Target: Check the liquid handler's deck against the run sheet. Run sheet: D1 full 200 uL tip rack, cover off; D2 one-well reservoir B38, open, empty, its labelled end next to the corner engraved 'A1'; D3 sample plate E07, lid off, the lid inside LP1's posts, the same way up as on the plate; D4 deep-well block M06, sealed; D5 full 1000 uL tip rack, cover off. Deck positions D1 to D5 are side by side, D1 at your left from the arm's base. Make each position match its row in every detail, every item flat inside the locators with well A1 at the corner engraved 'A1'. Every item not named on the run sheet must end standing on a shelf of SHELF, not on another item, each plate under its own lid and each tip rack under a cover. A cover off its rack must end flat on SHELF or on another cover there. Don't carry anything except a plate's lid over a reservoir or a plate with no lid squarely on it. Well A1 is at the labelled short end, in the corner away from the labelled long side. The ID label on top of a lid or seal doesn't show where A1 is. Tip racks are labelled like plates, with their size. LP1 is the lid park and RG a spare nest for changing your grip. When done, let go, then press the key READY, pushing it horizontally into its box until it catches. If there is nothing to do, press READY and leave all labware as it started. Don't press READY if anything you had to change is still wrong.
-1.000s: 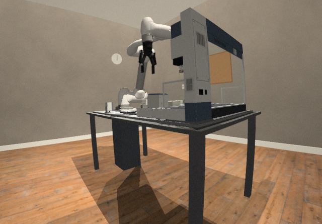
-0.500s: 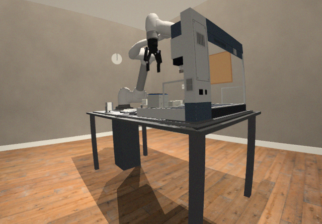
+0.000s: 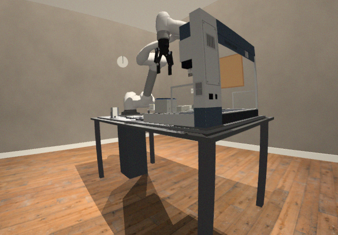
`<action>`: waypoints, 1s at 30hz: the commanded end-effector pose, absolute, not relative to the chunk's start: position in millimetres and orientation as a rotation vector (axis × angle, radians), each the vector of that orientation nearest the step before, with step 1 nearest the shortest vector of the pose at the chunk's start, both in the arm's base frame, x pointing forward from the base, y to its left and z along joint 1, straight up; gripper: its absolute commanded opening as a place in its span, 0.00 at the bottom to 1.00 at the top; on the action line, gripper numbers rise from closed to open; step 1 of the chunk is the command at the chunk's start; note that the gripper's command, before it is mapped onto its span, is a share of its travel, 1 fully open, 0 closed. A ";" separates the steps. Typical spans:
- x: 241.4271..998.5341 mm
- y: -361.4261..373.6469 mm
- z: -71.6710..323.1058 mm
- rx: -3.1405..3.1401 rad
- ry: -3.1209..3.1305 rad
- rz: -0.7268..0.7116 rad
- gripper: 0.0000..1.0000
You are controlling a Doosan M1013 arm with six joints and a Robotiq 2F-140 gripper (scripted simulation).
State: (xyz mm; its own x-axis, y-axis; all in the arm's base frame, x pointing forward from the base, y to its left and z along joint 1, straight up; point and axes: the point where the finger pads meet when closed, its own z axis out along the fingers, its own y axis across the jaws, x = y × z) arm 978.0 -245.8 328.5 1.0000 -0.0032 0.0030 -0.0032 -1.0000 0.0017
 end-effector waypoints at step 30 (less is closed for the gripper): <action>978.0 -245.8 290.2 3.140 -0.005 0.008 0.66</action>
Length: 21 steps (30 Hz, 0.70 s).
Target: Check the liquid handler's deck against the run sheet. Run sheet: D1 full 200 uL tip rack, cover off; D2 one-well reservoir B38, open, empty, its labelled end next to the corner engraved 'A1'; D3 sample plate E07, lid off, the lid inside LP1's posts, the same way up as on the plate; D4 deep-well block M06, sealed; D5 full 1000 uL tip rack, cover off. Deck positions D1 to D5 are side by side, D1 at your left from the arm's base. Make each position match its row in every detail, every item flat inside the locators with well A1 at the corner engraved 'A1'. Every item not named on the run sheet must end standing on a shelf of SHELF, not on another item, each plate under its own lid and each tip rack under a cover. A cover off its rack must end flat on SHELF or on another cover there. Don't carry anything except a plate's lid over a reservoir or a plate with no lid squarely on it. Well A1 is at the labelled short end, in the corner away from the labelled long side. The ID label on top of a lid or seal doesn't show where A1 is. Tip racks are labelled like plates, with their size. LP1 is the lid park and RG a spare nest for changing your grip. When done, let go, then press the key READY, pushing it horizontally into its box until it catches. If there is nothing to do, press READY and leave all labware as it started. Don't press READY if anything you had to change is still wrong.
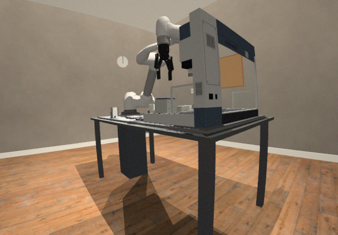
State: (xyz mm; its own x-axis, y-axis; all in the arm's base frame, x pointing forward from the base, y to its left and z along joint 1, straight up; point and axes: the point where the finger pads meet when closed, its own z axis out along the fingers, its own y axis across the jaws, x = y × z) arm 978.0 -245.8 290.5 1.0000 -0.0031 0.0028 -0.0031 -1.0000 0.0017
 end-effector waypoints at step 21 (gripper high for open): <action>978.1 -245.9 261.8 3.140 -0.005 0.008 0.66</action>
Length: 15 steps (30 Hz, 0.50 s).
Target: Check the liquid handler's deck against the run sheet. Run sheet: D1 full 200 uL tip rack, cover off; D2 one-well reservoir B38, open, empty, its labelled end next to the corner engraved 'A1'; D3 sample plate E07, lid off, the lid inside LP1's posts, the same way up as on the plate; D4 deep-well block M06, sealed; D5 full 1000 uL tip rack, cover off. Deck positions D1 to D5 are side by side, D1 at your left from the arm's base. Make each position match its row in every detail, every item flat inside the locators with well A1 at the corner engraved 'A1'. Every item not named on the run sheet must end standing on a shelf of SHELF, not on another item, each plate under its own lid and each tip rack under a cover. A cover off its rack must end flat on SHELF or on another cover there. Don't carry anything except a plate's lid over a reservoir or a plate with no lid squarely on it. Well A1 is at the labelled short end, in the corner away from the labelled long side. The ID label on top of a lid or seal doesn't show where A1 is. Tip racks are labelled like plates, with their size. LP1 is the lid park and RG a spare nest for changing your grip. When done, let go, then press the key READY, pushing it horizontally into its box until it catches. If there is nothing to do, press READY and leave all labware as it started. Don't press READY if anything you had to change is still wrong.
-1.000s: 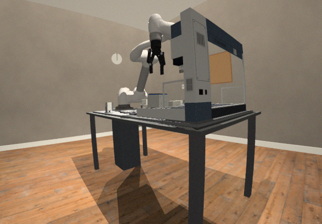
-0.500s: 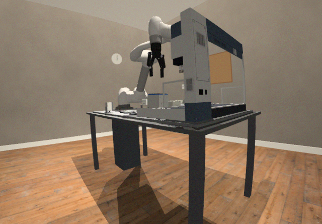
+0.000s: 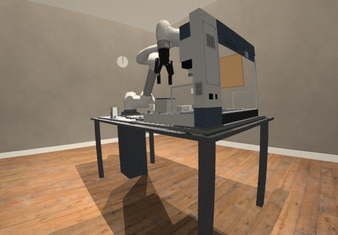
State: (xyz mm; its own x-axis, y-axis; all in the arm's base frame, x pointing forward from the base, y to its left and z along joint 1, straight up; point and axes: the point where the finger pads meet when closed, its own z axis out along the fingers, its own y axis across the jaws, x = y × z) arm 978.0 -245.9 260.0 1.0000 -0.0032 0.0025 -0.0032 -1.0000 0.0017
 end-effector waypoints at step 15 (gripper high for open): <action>978.3 -245.9 236.9 3.140 -0.005 0.008 0.66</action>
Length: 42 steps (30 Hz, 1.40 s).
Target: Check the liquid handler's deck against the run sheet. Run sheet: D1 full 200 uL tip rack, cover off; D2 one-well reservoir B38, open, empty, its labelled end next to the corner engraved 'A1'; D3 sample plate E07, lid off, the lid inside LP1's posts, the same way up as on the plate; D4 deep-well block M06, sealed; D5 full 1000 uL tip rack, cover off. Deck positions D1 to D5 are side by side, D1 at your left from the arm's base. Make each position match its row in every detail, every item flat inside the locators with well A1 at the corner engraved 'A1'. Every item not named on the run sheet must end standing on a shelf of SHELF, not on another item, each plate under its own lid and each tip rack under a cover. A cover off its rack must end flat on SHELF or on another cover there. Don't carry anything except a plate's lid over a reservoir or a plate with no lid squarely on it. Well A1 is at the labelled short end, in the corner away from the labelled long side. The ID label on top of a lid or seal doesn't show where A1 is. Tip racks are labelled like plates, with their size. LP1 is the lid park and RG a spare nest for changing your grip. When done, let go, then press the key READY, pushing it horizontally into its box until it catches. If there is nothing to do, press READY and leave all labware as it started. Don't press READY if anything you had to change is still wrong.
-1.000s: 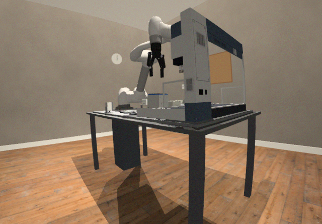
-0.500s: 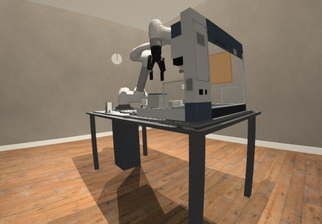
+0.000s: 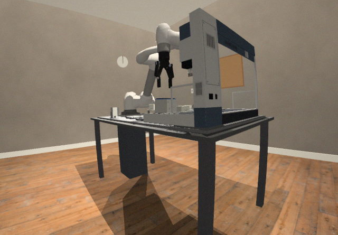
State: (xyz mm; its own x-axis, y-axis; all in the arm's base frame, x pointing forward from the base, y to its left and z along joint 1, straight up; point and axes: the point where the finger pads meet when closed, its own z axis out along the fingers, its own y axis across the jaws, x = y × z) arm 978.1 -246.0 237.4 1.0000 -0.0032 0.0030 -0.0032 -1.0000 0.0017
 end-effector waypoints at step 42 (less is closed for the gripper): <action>978.6 -246.0 176.9 3.140 -0.005 0.008 0.66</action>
State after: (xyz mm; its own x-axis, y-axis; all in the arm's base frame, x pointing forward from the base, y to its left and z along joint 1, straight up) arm 978.3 -246.1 177.1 1.0000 -0.0032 0.0028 -0.0032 -1.0000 0.0017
